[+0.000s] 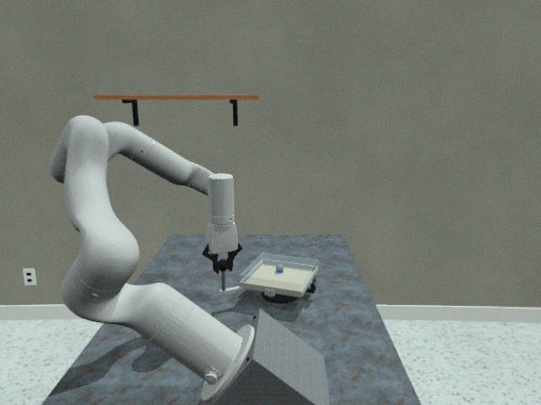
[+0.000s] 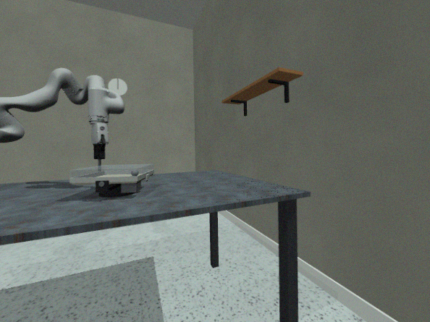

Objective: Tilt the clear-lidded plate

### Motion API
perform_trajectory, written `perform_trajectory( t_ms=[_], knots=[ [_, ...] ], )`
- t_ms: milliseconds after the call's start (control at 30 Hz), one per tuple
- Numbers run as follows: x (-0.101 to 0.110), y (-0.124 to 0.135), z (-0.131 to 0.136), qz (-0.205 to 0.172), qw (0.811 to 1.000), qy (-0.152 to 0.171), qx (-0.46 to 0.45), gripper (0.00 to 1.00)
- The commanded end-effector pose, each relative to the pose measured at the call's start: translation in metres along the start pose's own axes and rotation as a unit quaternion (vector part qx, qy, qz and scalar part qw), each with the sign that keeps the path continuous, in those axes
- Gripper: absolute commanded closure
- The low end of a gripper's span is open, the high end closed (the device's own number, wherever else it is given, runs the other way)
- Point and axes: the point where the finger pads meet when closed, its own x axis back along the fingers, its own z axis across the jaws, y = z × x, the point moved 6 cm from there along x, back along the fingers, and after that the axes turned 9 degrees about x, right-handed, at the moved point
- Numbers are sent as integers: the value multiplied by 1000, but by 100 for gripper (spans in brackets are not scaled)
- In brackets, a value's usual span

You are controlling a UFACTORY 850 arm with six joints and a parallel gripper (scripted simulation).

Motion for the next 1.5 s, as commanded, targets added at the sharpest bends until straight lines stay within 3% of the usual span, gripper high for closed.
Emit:
perform_trajectory(
  t_ms=[0,300,333,1467],
  knots=[
    [1,0,0,0,1000,-1,0,100],
    [1,0,0,0,1000,-1,0,100],
    [1,0,0,0,1000,-1,0,39],
    [1,0,0,0,1000,-1,0,39]
  ],
)
